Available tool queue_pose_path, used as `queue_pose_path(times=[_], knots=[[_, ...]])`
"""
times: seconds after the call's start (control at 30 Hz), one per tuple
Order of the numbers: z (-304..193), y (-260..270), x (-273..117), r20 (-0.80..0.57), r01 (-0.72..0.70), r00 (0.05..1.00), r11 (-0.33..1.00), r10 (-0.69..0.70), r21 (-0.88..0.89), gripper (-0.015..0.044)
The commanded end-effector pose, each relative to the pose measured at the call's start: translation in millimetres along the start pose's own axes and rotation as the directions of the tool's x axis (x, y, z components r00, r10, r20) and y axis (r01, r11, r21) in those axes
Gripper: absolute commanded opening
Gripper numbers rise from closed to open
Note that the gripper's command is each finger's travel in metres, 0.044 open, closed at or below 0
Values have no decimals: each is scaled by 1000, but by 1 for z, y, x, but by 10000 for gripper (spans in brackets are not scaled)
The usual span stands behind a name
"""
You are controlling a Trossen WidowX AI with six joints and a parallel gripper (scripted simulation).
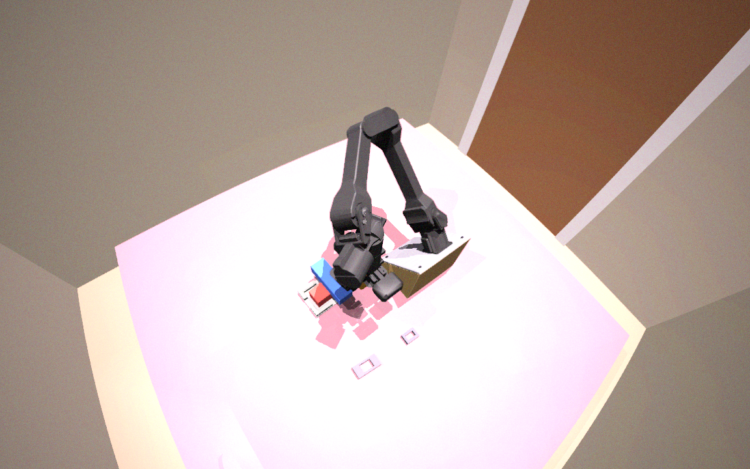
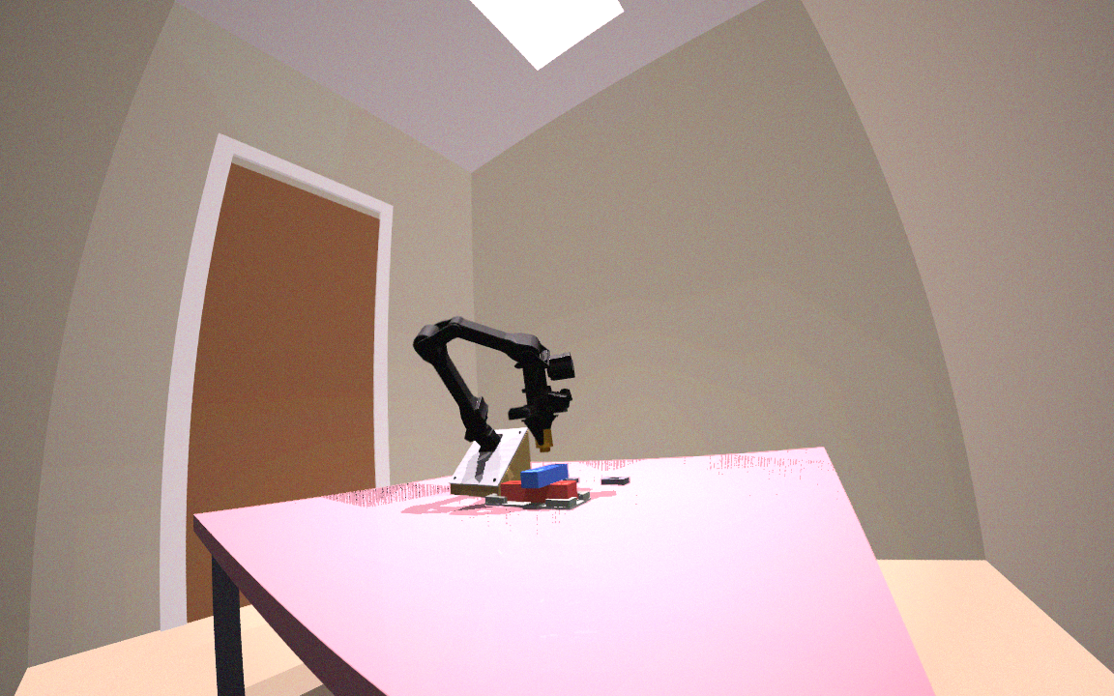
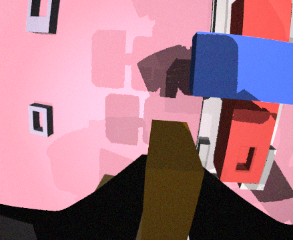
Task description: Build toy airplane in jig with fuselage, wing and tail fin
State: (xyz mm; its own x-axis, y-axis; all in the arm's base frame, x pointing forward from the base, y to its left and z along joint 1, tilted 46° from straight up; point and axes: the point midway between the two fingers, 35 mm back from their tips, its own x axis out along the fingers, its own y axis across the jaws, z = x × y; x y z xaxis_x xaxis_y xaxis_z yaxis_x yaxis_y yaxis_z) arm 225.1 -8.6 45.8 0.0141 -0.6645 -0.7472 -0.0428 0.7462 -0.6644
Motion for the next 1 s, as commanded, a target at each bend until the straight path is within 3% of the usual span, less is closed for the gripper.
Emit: queue_pose_path(times=[0.0, 0.87, 0.97], knots=[[-4, -14, 4, 0, 11, 1000, 1000, -11, -9, 0], [-37, -80, 21, -19, 69, 997, 997, -70, -31, 0], [-37, -81, 21, -19, 69, 997, 997, -70, -31, 66]])
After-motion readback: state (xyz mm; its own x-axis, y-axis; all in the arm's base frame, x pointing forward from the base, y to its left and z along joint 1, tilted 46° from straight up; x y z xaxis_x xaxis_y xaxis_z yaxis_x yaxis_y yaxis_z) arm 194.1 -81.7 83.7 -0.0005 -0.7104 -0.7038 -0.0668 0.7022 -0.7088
